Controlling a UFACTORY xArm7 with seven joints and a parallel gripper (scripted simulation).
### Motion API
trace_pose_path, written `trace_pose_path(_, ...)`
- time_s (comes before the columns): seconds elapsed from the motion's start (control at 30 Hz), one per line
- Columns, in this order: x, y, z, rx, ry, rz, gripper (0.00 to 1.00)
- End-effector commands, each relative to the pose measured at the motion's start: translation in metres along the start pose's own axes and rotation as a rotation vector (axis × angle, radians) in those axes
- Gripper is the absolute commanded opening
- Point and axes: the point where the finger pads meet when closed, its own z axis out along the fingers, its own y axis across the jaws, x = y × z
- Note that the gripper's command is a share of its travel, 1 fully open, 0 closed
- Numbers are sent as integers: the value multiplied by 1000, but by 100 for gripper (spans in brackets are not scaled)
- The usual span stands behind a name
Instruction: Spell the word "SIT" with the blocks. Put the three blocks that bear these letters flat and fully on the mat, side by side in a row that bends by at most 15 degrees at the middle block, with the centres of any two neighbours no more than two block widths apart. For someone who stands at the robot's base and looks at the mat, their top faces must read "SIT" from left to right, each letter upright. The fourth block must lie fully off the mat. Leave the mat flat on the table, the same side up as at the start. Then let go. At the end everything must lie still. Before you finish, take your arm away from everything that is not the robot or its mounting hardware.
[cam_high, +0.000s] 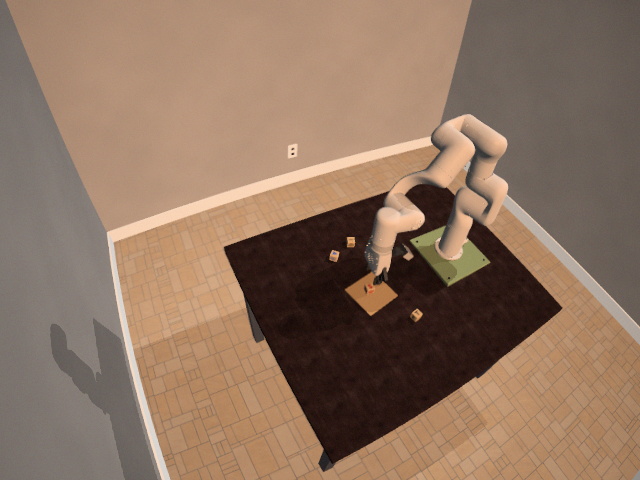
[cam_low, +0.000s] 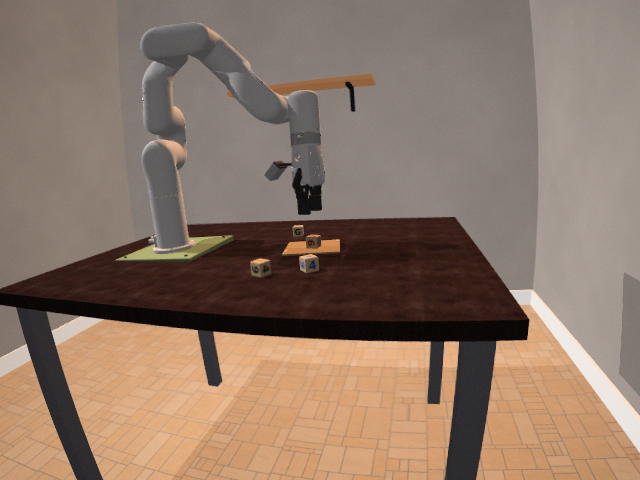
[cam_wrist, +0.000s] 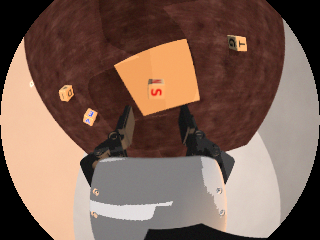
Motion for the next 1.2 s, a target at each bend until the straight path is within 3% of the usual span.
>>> trace_pose_path(0.0,-1,0,-1,6,-6,0,69)
trace_pose_path(1.17,-3,0,40,6,-6,0,69)
